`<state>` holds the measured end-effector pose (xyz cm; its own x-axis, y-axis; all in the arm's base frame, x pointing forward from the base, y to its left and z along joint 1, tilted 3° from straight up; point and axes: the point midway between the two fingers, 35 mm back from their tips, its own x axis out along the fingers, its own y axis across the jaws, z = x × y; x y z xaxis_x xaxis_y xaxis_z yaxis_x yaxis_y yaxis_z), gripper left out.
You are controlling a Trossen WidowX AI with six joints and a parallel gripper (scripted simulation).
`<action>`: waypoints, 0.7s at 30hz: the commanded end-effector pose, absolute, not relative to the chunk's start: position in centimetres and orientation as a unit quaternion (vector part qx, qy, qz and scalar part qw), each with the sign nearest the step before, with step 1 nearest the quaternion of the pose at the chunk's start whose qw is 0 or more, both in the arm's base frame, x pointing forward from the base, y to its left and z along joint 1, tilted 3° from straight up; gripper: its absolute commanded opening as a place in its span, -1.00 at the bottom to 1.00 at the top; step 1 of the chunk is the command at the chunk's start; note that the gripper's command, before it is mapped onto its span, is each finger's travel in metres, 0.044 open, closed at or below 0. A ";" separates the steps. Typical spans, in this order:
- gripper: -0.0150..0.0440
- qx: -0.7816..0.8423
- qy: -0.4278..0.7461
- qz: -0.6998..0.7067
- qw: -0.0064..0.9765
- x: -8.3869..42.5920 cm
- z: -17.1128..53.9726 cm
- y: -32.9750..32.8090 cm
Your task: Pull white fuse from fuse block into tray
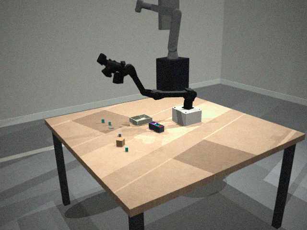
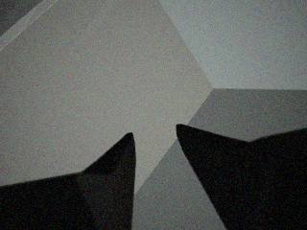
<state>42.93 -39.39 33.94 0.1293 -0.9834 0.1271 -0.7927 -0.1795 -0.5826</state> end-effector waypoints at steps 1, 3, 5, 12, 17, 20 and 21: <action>-0.01 -0.726 0.611 -0.251 0.191 42.8 34.2 -39.4; -0.19 -0.725 0.607 -0.265 0.188 41.6 36.0 -39.5; -0.26 -0.720 0.604 -0.290 0.182 39.6 38.7 -39.8; -0.26 -0.684 0.604 -0.378 0.155 31.9 45.9 -40.9; -0.26 -0.658 0.602 -0.434 0.127 26.6 50.5 -40.2; -0.26 -0.641 0.601 -0.466 0.109 23.4 53.1 -39.3; -0.26 -0.634 0.599 -0.479 0.102 22.1 54.0 -39.1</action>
<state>25.14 -39.89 51.63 -0.1273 -0.8895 0.4388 -0.6735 -0.2472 -0.6966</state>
